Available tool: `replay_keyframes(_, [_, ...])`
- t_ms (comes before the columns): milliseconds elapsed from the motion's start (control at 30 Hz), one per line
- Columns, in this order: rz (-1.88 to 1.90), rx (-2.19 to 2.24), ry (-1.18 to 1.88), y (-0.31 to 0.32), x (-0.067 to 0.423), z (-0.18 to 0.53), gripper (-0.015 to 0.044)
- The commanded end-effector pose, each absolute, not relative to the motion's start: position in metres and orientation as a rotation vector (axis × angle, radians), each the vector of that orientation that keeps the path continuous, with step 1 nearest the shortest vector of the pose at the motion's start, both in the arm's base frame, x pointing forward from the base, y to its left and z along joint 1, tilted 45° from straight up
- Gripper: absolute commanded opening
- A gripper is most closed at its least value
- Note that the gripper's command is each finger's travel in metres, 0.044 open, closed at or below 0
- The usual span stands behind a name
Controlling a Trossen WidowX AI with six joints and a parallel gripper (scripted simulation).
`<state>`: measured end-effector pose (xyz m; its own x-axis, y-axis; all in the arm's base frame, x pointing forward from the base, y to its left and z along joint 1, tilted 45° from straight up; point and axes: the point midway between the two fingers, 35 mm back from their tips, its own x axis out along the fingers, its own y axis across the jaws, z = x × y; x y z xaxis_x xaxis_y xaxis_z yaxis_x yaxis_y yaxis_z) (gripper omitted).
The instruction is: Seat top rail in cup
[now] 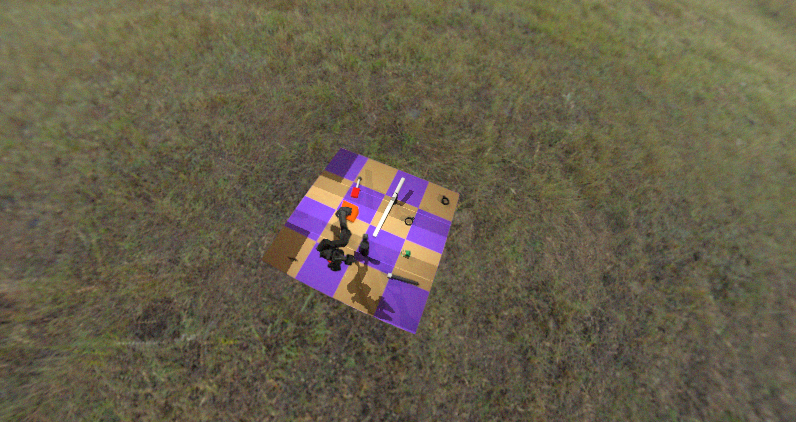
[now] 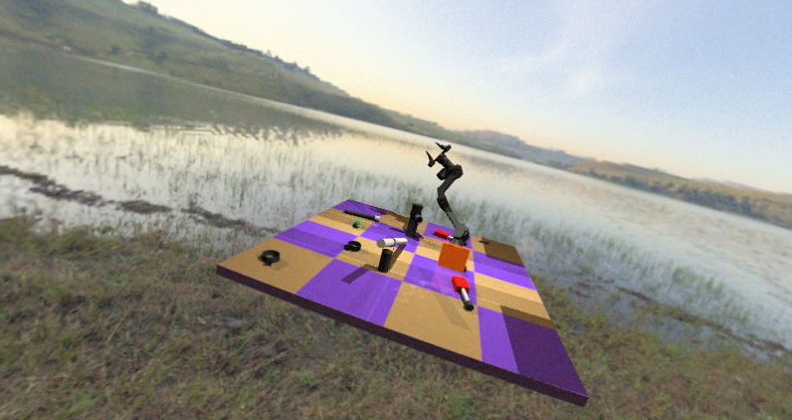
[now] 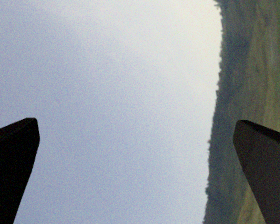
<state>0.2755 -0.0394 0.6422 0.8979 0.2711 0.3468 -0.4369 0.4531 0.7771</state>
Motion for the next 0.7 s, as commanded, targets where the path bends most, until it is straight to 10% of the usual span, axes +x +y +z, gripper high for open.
replay_keyframes(0, [0.436, 1.011, -0.190, -0.040, 0.274, 0.643, 0.0426])
replay_keyframes(667, [0.617, 0.616, -0.716, 0.066, 0.075, 0.729, 0.0440])
